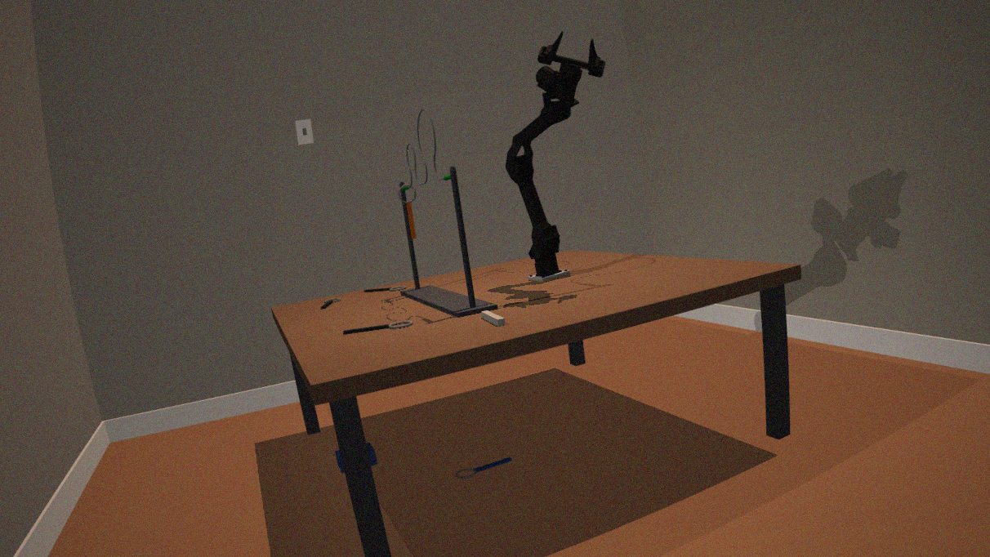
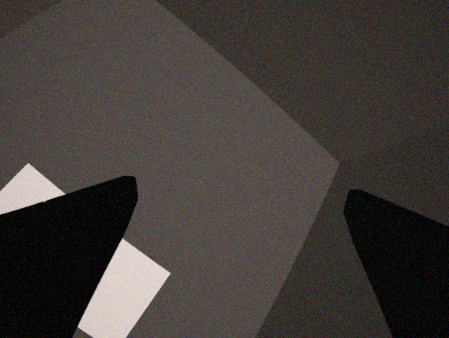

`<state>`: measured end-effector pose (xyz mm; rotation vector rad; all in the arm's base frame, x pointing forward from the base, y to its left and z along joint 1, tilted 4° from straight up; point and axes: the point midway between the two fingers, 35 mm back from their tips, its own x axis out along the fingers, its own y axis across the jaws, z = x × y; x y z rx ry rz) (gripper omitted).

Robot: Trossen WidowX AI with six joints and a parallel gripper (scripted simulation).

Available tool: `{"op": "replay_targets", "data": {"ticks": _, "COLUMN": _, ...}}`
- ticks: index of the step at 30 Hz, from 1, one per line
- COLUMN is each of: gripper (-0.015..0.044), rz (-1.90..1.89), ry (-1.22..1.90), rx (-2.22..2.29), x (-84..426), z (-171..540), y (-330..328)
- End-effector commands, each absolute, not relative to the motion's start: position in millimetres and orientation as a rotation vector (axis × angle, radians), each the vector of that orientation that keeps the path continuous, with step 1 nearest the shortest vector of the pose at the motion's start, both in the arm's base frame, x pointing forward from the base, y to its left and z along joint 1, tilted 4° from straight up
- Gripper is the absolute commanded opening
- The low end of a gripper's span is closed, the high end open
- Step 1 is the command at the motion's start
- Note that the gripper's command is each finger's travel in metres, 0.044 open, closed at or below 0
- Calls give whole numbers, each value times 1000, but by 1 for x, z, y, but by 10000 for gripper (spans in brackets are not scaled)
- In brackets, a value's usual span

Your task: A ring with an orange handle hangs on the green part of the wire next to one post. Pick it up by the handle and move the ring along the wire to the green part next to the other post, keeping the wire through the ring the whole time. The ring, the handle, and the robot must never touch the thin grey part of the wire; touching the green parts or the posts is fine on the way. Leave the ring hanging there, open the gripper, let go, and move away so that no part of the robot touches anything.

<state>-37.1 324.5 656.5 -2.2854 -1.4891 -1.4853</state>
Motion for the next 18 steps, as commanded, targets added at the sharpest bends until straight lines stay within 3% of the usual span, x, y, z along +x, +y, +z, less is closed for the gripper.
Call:
{"op": "replay_targets", "data": {"ticks": 1, "gripper": 374, "rz": -1488, "ry": -1489, "rx": -2287, "x": -37, "z": 656, "y": 325}}
{"op": "replay_targets", "data": {"ticks": 9, "gripper": 164, "rz": -1663, "ry": -1516, "rx": -2431, "x": -17, "z": 624, "y": 362}}
{"op": "replay_targets", "data": {"ticks": 18, "gripper": 160, "rz": -1914, "ry": -1576, "rx": -2629, "x": 27, "z": 570, "y": 408}}
